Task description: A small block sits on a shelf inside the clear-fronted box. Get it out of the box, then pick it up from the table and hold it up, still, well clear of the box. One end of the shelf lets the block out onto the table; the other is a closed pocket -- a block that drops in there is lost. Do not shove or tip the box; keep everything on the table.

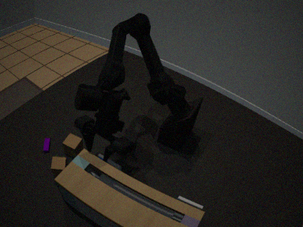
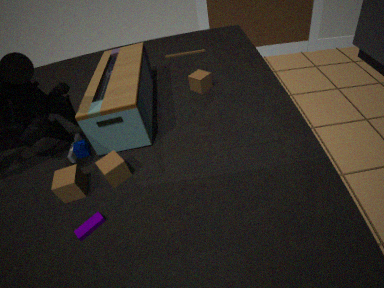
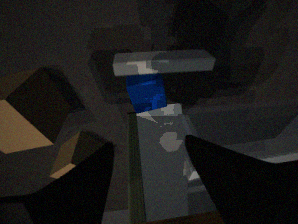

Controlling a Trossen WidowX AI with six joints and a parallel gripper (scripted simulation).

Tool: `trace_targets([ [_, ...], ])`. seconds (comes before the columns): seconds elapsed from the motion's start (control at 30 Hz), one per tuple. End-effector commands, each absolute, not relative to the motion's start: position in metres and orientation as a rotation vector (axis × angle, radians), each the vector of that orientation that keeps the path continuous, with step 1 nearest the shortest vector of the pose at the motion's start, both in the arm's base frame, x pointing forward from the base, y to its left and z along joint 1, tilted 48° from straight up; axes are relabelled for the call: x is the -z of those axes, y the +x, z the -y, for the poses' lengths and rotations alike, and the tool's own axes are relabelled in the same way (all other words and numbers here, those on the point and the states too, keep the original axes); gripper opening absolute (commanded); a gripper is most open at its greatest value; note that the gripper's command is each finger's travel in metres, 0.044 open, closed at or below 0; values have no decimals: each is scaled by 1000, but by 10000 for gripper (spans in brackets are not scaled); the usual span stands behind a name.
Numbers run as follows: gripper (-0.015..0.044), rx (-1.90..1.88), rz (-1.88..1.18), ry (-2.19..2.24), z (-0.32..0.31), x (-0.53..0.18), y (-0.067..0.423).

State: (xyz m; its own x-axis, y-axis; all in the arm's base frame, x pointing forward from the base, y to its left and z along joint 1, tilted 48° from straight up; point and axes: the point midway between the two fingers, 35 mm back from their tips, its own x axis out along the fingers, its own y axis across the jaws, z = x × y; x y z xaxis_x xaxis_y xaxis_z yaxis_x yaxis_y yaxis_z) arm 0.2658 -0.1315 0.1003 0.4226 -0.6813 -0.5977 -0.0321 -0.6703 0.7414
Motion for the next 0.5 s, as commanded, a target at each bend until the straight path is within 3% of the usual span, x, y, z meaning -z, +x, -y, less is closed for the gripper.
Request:
trace_targets([
  [0.0,285,1280,587,2011,136,-92,264],
  [0.47,285,1283,587,2012,152,-77,267],
])
